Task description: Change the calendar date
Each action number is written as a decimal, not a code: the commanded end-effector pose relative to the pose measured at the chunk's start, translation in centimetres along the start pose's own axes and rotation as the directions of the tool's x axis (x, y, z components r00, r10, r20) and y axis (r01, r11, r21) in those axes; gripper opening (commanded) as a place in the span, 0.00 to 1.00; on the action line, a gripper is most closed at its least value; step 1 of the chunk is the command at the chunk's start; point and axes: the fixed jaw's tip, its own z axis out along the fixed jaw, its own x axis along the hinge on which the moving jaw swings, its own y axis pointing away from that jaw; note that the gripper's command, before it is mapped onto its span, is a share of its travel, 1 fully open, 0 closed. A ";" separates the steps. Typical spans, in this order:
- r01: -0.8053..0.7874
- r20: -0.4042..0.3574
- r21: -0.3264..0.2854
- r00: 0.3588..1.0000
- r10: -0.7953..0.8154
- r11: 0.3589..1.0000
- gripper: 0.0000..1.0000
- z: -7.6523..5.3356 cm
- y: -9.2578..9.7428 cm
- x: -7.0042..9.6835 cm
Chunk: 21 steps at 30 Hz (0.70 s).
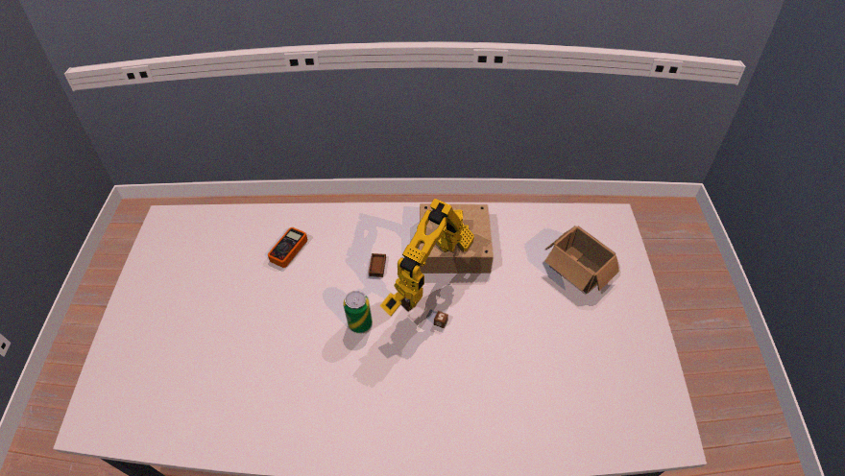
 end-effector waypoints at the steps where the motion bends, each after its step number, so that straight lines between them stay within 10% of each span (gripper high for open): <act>1: -0.004 -0.008 0.001 1.000 0.004 1.000 0.00 0.6 -0.2 0.1; 21: -0.007 -0.041 0.010 0.999 0.007 1.000 0.00 1.7 -0.7 0.7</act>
